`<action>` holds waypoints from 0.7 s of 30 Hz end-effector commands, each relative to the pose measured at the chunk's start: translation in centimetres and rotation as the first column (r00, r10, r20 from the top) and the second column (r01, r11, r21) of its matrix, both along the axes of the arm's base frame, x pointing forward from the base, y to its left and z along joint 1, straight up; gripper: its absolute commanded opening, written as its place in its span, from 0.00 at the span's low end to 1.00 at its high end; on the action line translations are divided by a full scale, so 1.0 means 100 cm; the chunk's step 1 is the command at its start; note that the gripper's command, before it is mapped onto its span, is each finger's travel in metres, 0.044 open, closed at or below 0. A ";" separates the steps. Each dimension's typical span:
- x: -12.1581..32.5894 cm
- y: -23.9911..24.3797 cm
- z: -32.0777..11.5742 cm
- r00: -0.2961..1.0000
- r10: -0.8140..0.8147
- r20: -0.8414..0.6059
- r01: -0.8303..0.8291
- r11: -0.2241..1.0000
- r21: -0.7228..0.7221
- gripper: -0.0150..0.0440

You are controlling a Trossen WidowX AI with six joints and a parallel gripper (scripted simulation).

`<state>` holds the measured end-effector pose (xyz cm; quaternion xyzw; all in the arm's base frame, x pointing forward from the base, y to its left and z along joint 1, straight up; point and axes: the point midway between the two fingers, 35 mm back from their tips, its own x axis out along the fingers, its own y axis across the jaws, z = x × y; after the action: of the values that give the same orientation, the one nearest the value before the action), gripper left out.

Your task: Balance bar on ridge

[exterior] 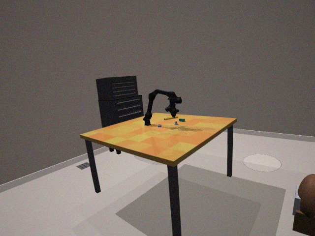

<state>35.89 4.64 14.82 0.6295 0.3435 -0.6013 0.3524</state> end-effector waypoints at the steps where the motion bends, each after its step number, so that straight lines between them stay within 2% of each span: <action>1: -0.001 0.018 0.000 0.998 -0.068 -0.004 0.068 0.998 0.001 0.25; 21: -0.011 0.093 0.001 0.942 -0.337 -0.012 0.337 0.941 0.017 0.25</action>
<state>34.98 12.61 14.99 0.6746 0.2569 -0.6432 0.2555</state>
